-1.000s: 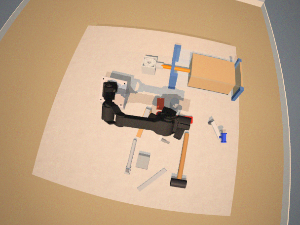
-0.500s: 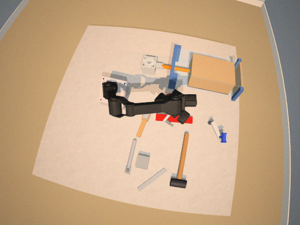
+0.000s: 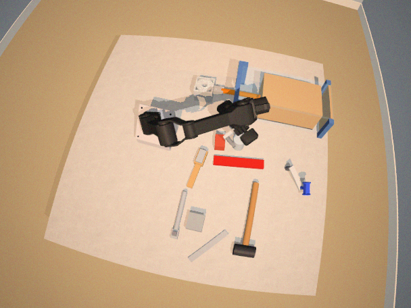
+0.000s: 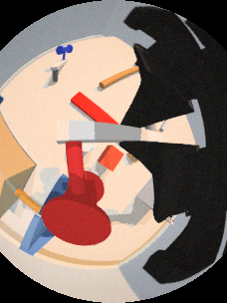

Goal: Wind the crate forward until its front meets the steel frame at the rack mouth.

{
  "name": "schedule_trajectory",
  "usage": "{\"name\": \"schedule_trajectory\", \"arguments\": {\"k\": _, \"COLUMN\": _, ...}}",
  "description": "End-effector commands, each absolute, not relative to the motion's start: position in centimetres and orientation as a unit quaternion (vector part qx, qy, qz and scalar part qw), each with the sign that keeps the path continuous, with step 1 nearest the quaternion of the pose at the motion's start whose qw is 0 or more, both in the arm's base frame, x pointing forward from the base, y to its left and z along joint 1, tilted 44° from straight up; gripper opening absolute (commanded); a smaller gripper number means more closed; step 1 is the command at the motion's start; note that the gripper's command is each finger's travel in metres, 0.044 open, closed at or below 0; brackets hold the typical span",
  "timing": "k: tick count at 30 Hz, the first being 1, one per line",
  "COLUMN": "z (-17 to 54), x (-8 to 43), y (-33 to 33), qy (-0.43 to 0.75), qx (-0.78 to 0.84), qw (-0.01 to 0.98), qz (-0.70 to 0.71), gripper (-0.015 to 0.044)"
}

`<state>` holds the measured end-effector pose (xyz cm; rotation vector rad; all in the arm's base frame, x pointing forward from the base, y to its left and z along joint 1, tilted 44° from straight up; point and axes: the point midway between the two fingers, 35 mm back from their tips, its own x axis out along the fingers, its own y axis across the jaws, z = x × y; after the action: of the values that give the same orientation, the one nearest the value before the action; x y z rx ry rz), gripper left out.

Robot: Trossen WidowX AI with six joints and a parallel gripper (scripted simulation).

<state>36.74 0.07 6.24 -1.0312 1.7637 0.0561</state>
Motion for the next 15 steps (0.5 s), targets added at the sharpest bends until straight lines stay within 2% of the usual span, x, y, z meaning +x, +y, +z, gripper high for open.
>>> {"name": "schedule_trajectory", "arguments": {"k": 1, "z": 4.6, "x": 36.2, "y": 2.6, "qy": 0.735, "qx": -0.409, "qw": 0.54, "qz": -0.001, "gripper": 0.0}}
{"name": "schedule_trajectory", "arguments": {"k": 15, "z": -1.0, "x": 33.3, "y": 9.3, "qy": 0.731, "qx": -0.339, "qw": 0.585, "qz": -0.091, "gripper": 0.0}}
